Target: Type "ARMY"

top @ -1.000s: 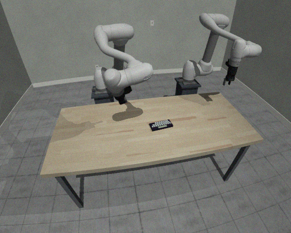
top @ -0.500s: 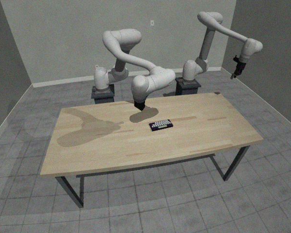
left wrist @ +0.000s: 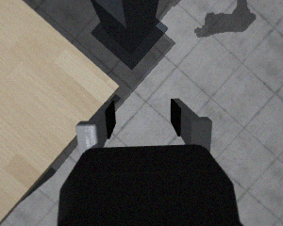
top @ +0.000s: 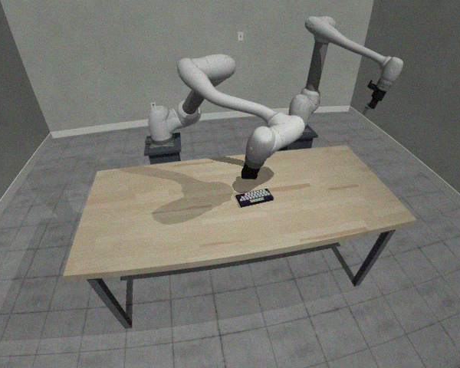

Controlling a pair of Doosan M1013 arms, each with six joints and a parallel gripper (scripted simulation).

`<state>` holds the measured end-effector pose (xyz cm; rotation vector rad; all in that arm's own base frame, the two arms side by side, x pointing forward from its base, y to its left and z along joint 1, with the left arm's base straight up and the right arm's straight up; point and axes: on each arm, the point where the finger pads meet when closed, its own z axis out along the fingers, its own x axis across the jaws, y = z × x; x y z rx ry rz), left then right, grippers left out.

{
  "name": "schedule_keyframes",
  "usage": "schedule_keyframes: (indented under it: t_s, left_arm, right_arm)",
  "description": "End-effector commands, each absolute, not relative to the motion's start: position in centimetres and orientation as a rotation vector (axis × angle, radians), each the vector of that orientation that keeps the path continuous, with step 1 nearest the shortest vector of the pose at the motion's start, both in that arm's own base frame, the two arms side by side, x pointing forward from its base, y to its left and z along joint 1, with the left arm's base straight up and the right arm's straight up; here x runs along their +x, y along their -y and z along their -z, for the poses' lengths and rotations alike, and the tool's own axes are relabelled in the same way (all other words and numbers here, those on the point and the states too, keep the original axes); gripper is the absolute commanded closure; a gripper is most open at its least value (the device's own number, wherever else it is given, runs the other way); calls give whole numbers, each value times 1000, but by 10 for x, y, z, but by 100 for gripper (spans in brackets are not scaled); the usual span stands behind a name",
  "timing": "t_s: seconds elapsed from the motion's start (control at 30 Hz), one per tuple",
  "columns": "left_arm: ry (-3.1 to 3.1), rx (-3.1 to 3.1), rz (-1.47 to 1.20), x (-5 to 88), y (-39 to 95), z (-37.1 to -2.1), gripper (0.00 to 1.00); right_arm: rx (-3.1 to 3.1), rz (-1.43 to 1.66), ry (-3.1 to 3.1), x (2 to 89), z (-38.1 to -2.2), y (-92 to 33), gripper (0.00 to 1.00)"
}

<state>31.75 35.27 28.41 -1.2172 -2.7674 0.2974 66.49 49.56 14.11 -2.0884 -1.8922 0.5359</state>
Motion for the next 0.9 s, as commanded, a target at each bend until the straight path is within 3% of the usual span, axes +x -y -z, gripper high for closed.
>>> schedule_keyframes:
  t_s: [0.0,0.5,0.87]
  left_arm:
    - [2826,-1068,-351,264,-368,-283,0]
    - [3010,-356,-561,56,-351,-274,0]
    - [3045,-57,-646,-8,-317,-270,0]
  right_arm:
    - [-1939,-489,2057,666,-129,-525,100]
    - [-1829,-465,2156,663,-119,-545,100]
    - [-1828,-476,2151,660,-96,-543,100]
